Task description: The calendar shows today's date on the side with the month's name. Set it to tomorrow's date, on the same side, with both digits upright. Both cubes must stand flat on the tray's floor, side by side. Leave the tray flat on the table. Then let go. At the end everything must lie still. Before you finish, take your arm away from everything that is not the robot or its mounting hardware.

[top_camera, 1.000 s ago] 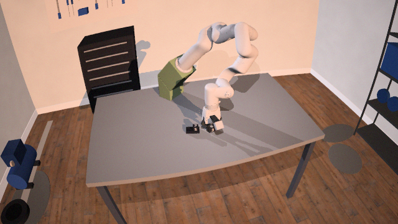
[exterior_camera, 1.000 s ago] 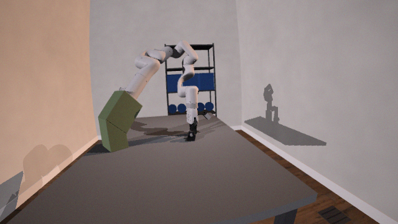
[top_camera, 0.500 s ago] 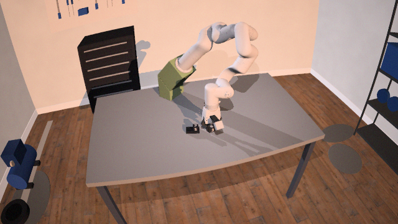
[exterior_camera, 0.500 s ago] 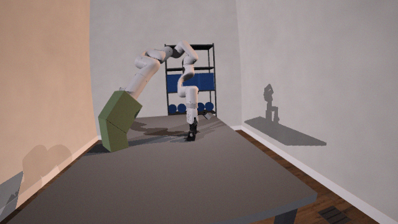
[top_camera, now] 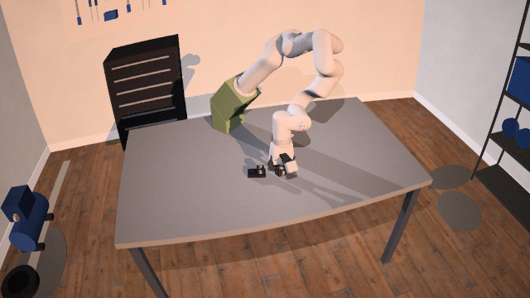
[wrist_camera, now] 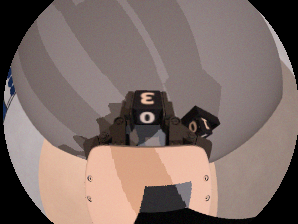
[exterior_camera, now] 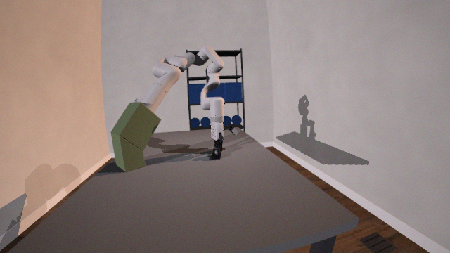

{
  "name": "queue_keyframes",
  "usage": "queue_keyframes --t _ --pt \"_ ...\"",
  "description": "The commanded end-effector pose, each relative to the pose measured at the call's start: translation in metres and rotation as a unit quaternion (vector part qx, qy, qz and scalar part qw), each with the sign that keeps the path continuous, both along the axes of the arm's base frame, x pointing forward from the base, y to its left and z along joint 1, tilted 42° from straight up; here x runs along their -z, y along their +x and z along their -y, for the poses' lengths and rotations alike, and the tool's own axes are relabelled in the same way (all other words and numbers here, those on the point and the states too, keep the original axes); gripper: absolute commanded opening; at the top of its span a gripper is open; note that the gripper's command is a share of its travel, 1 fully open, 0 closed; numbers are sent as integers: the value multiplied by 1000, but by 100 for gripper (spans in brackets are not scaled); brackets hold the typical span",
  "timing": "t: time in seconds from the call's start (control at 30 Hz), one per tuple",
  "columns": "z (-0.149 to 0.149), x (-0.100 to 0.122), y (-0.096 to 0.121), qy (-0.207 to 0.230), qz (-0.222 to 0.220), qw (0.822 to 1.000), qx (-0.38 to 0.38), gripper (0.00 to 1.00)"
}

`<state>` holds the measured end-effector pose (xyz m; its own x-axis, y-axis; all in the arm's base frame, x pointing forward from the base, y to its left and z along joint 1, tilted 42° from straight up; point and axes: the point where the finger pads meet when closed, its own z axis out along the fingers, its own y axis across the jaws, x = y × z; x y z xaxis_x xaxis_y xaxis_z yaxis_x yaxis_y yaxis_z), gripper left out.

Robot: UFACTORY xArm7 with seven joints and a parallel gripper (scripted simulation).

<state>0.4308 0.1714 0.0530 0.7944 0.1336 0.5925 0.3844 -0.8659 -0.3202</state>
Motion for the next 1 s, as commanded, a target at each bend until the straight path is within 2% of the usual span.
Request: queue_keyframes --t 0.0,0.07,0.1,0.27,0.3,0.73,0.97 --pt "1 0 0 0 0 1000 1 37" --pt "1 0 0 0 0 1000 1 37" --pt "1 0 0 0 0 1000 1 41" --pt "1 0 0 0 0 1000 1 45" --pt "1 0 0 0 0 1000 1 49" --pt "1 -1 0 0 0 1000 1 49" --pt "11 -16 -10 0 0 1000 1 49"
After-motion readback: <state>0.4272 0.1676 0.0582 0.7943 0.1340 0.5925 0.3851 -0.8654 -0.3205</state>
